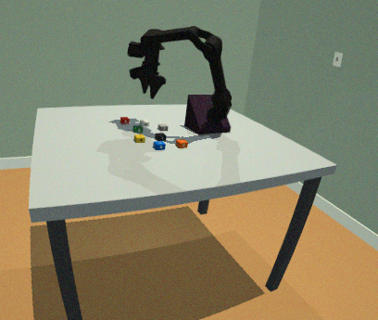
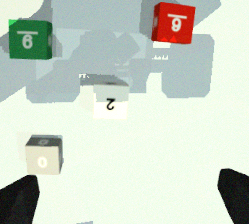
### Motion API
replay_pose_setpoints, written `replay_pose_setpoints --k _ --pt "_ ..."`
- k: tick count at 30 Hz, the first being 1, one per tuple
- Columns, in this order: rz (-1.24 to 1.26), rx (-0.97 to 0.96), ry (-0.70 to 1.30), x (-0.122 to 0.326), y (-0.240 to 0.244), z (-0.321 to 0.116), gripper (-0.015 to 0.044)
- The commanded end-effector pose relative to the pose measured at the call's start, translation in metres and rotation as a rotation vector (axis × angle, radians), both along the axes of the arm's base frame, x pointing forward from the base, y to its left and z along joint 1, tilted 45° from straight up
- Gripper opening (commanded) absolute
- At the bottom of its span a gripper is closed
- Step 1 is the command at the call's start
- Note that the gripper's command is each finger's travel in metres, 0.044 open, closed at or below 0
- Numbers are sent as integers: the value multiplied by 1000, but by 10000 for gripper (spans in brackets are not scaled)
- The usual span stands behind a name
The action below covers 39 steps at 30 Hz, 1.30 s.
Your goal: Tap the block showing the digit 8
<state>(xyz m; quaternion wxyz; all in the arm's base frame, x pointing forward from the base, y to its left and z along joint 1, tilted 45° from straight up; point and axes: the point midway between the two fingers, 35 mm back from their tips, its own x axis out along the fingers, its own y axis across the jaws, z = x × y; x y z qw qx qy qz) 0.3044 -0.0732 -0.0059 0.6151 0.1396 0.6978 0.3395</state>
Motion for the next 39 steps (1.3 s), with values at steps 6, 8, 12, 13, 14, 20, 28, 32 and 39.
replay_pose_setpoints --k 6,8,12,13,14,20,28,32,39 --pt "-76 50 42 -5 0 -4 400" --pt "-76 50 42 -5 0 -4 400" --pt "-76 50 42 -5 0 -4 400" --pt "-76 50 42 -5 0 -4 400" --pt "-76 50 42 -5 0 -4 400" --pt "-76 50 42 -5 0 -4 400" --pt "-76 52 46 -47 20 29 400" --pt "-76 53 49 -73 33 43 400" --pt "-76 53 49 -73 33 43 400"
